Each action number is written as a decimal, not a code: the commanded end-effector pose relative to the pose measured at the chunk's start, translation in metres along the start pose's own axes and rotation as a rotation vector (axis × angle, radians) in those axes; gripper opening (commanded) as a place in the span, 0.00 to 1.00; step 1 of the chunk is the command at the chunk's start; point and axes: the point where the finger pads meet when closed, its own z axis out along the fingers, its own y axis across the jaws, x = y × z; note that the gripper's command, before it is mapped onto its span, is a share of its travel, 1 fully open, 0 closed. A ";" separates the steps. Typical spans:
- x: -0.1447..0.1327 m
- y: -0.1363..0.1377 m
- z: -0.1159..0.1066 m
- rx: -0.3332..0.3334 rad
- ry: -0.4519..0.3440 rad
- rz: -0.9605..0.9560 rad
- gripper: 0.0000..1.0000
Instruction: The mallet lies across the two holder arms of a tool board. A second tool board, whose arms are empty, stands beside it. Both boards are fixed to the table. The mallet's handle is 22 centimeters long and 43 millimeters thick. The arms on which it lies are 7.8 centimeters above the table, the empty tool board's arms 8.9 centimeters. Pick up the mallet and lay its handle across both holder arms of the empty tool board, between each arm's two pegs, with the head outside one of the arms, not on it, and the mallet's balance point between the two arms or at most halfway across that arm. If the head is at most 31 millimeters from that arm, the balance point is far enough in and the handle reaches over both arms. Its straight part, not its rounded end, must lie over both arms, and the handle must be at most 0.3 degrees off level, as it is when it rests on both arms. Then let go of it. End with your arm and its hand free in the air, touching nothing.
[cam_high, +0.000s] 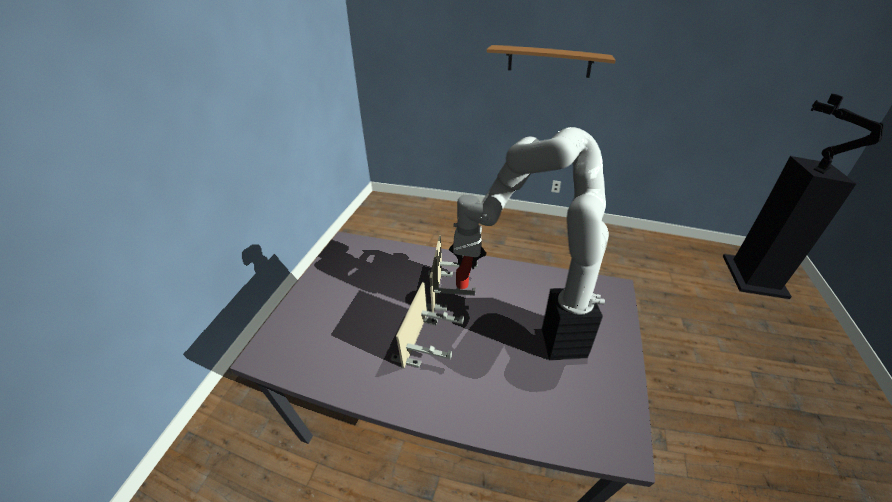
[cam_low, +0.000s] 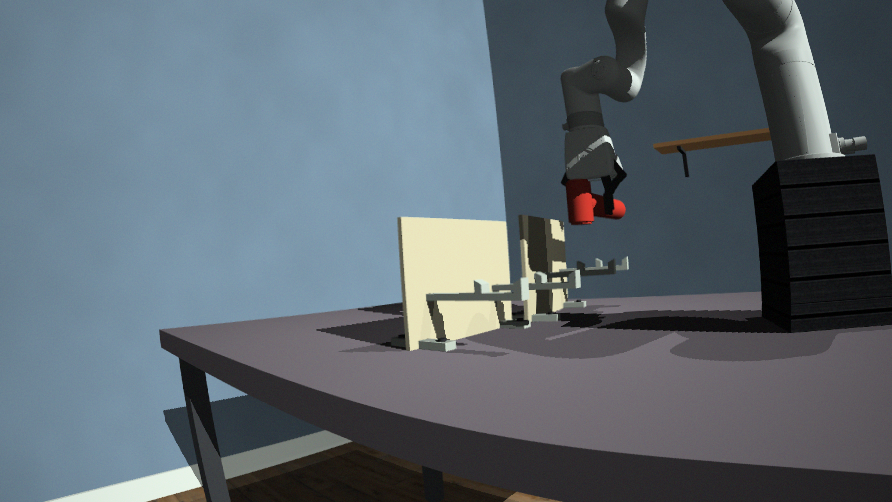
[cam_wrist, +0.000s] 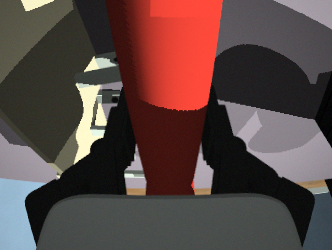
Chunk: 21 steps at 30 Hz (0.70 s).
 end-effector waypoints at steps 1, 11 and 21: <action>0.002 -0.001 -0.001 0.005 -0.003 -0.127 0.00; 0.002 -0.001 0.041 0.005 -0.004 -0.129 0.00; 0.002 -0.002 0.083 0.005 -0.004 -0.129 0.00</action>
